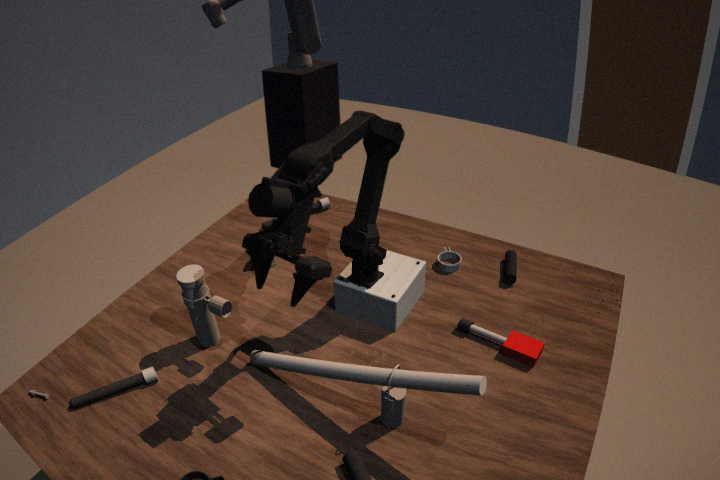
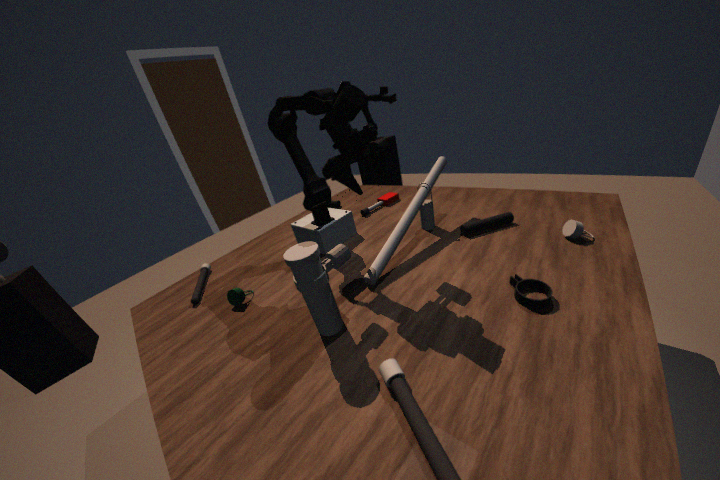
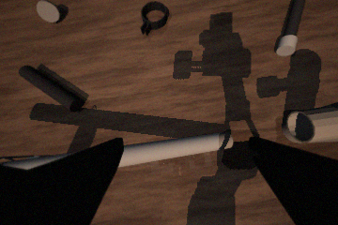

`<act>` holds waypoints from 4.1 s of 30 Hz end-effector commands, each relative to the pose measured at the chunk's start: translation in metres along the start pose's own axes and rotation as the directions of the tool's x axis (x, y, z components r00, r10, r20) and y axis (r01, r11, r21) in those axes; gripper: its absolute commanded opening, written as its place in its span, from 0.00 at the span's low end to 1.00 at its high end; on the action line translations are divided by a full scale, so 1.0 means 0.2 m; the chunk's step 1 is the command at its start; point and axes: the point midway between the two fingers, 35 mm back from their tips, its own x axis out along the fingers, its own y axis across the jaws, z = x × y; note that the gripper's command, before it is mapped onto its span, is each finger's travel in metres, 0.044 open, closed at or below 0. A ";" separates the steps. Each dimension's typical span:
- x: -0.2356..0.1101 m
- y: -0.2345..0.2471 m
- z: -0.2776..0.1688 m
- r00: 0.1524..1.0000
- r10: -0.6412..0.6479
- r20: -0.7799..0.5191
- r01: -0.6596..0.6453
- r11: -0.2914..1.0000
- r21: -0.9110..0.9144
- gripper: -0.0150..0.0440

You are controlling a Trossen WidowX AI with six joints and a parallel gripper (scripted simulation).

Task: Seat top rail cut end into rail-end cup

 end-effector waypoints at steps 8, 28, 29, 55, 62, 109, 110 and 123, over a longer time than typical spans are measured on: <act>0.24 0.09 -0.08 0.963 0.001 -0.270 0.188 0.715 0.673 1.00; 0.42 0.17 -0.19 0.877 -0.022 -0.480 0.477 0.149 0.866 1.00; 0.42 0.17 -0.19 0.877 -0.022 -0.480 0.477 0.149 0.866 1.00; 0.64 0.16 -0.31 0.877 -0.022 -0.480 0.477 0.149 0.866 1.00; 0.68 0.16 -0.33 0.877 -0.022 -0.480 0.477 0.149 0.866 1.00; 0.90 0.15 -0.45 0.877 -0.022 -0.480 0.478 0.149 0.866 0.48; 0.90 0.15 -0.45 0.877 -0.022 -0.480 0.478 0.149 0.866 0.47; 0.83 0.13 -0.39 0.877 -0.084 -0.473 0.481 0.151 0.864 0.25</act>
